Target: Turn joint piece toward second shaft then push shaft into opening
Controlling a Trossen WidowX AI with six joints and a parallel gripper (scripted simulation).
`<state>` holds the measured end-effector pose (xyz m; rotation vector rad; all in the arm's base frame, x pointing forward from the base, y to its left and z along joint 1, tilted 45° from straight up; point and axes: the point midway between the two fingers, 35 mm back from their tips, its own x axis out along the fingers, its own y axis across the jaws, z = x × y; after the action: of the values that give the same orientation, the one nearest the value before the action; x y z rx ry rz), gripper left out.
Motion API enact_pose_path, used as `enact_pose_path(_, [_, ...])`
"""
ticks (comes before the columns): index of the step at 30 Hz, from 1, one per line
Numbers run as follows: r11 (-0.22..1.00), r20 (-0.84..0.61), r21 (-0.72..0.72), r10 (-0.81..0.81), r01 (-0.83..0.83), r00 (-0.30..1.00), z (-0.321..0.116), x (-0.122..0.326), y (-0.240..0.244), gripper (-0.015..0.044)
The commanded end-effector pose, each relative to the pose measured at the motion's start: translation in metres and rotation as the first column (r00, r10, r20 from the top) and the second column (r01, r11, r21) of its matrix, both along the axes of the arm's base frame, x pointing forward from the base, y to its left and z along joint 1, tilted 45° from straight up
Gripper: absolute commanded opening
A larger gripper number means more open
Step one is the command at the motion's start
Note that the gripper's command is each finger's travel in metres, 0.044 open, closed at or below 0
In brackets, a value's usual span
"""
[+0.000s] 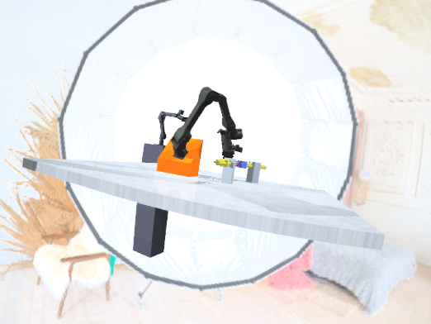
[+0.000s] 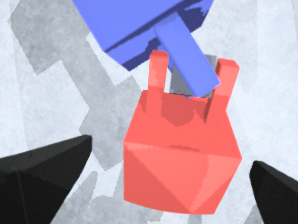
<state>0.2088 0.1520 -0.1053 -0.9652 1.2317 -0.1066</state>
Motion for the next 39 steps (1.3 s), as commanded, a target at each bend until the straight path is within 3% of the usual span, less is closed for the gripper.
enact_pose_path(1, [1.000,-0.001,-0.005,0.005,-0.005,1.000,-0.003,0.002,-0.004,0.0440])
enact_pose_path(19, [1.000,0.001,-0.006,0.005,-0.005,1.000,-0.023,0.012,-0.019,0.0440])
enact_pose_path(29, [1.000,0.001,-0.006,0.005,-0.005,1.000,-0.023,0.012,-0.019,0.0182])
enact_pose_path(39, [1.000,0.001,-0.006,0.005,-0.005,1.000,-0.023,0.012,-0.019,0.0182])
